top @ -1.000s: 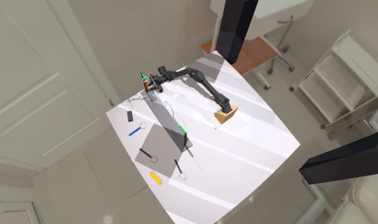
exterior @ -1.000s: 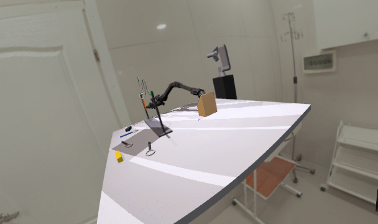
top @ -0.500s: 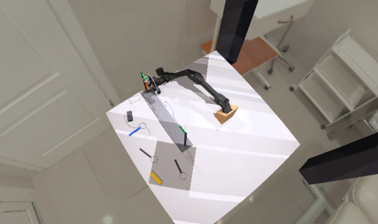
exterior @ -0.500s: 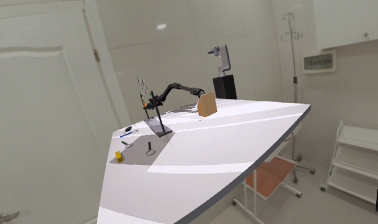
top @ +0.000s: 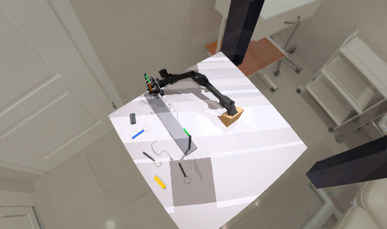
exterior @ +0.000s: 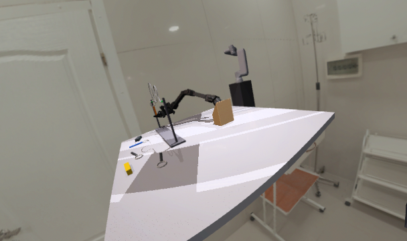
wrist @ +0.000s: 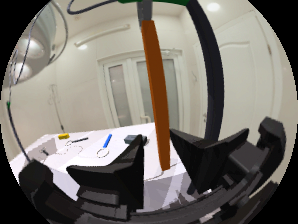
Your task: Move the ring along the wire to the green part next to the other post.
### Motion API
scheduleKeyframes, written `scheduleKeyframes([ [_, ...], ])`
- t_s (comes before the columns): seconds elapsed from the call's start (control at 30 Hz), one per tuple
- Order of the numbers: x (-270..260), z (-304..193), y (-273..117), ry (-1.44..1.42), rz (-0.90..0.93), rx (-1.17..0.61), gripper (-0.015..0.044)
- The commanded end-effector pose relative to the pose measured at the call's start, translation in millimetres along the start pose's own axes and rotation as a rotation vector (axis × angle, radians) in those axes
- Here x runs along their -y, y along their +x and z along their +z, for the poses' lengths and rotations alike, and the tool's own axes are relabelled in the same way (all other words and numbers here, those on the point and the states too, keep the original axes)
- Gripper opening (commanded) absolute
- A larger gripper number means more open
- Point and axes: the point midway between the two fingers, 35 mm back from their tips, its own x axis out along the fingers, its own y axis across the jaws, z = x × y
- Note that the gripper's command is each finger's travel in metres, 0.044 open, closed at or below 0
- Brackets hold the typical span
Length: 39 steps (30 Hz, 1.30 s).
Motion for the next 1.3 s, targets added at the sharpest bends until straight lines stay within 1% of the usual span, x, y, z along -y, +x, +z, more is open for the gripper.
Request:
scheduleKeyframes([
  [0.0,2,2,0,-0.01,-0.005,0.0,0.016],
  [0.47,2,2,0,-0.01,-0.005,0.0,0.016],
  [0.87,0,1,0,-0.001,-0.001,0.001,-0.015],
  [1.13,0,2,0,-0.002,0.0,0.001,-0.015],
  [1.27,0,14,0,-0.007,0.006,0.002,-0.015],
])
